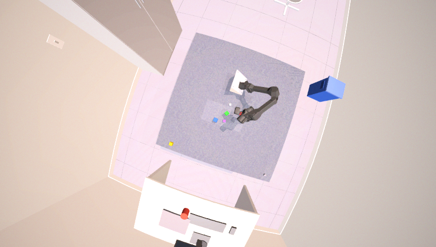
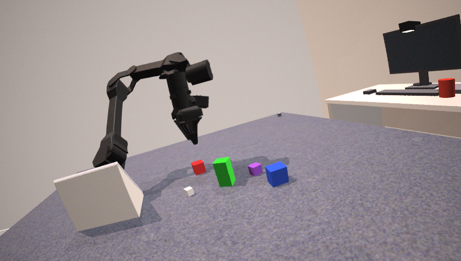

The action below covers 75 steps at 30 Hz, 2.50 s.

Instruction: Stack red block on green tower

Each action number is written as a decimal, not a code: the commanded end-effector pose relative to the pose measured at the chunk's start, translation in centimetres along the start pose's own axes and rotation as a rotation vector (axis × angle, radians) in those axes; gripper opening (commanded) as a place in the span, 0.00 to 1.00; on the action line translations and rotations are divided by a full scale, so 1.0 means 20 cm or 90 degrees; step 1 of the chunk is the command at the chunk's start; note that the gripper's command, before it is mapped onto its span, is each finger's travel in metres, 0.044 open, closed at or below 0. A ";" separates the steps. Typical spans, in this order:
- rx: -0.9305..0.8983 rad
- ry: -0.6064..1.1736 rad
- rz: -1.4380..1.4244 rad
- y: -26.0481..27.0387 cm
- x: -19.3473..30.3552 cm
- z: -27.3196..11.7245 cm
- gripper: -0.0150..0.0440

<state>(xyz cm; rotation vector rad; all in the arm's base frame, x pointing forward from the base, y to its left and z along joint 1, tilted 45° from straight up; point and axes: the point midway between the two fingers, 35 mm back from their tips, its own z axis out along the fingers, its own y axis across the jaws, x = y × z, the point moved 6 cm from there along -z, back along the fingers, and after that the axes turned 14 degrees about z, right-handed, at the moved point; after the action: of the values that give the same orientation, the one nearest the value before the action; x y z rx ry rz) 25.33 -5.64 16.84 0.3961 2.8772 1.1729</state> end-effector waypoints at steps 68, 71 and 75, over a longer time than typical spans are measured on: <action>-0.011 0.004 0.004 -0.01 0.02 0.43 0.47; -0.011 0.004 0.004 -0.01 0.02 0.43 0.43; -0.011 0.004 0.004 -0.01 0.02 0.43 0.39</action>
<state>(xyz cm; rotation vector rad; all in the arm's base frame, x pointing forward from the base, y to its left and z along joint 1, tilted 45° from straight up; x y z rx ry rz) 25.78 0.29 10.58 0.3951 2.8739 1.1927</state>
